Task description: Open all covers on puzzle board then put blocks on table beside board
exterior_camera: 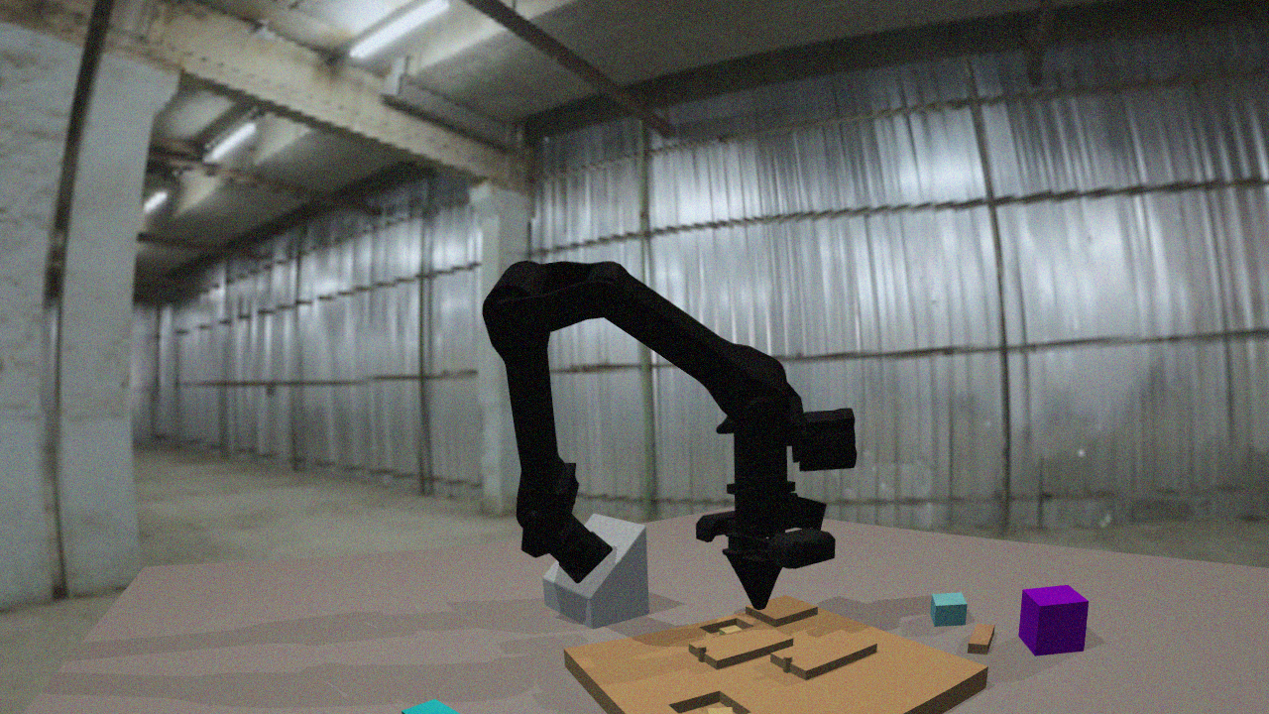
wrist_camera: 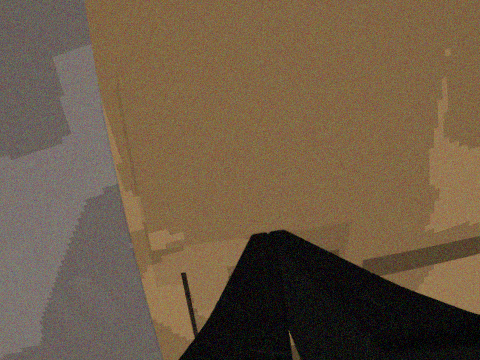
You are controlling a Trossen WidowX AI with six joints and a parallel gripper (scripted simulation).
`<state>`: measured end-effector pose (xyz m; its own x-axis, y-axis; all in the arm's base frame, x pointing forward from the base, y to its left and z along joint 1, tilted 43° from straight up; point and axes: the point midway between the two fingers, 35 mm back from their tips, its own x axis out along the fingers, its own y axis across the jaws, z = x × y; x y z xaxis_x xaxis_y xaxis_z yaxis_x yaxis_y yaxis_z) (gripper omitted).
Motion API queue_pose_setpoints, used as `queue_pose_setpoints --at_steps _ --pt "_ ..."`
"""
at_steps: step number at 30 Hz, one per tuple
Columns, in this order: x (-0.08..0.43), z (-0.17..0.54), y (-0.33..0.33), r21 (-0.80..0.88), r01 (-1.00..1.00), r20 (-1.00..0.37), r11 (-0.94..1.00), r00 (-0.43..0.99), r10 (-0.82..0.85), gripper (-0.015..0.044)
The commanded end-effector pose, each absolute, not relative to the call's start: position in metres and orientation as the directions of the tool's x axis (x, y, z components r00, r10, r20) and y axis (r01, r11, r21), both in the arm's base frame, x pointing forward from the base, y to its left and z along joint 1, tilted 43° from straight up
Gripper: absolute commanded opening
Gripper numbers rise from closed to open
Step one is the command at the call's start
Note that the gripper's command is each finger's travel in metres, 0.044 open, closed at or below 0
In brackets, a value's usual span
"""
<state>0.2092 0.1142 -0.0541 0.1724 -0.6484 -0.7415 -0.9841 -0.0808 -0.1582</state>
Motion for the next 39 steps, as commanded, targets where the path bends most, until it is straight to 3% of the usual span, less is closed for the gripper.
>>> queue_pose_setpoints --at_steps 1,24,39 --pt "0.209 -0.05 0.121 -0.163 -0.984 -0.746 -0.076 0.173 -0.644 0.0" --pt "0.203 -0.029 0.142 -0.162 -0.984 -0.746 -0.075 0.172 -0.644 0.0" --pt "0.268 0.001 0.132 -0.164 -0.983 -0.745 -0.078 0.175 -0.643 0.0"
